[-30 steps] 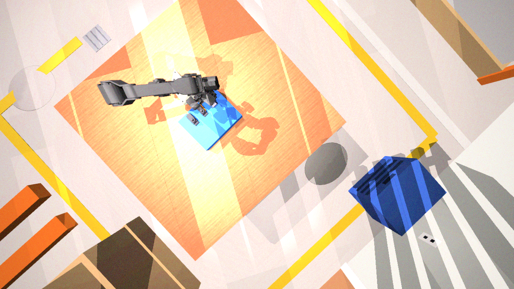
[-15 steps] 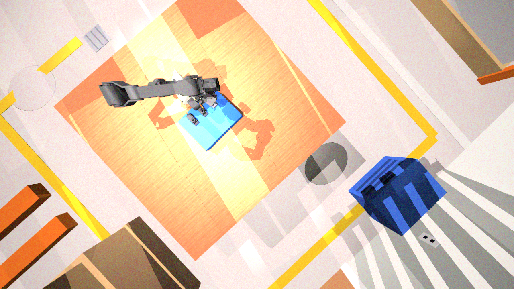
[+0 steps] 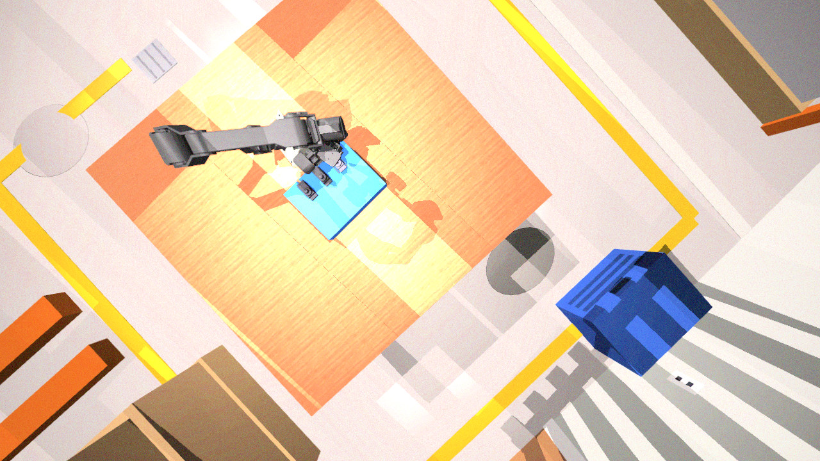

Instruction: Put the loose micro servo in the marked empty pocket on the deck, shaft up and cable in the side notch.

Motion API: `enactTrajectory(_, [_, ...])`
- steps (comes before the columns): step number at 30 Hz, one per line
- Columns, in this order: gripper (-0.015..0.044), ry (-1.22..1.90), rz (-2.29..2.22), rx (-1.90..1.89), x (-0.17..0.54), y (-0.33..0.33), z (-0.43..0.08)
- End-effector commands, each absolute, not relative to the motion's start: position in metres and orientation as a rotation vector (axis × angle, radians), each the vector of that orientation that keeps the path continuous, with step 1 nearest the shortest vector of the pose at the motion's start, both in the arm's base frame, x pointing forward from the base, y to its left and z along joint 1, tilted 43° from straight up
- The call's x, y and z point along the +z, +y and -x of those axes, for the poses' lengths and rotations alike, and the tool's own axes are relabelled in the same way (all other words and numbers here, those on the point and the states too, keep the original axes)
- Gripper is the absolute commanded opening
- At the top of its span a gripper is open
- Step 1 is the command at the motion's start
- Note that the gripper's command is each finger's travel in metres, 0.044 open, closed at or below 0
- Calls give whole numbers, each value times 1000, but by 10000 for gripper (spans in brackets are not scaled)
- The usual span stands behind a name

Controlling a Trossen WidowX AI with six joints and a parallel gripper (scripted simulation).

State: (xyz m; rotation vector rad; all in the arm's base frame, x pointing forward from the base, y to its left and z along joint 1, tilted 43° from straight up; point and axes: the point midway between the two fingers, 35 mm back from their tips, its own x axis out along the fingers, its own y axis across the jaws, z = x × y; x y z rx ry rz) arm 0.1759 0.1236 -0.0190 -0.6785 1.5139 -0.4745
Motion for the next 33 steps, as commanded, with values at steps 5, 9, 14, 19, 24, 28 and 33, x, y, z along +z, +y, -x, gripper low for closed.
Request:
enactTrajectory(5, [345, 1516, 679, -477, -12, 141, -201])
enactTrajectory(9, [440, 1516, 676, -479, 0, 160, -233])
enactTrajectory(14, [440, 1516, 674, -483, 17, 176, -273])
enactTrajectory(19, [440, 1514, 676, -479, 24, 182, -283])
enactTrajectory(24, [440, 1503, 707, -420, 49, 206, -274])
enactTrajectory(28, [440, 1503, 707, -420, 49, 206, -274])
enactTrajectory(33, [440, 1503, 707, -420, 49, 206, -274])
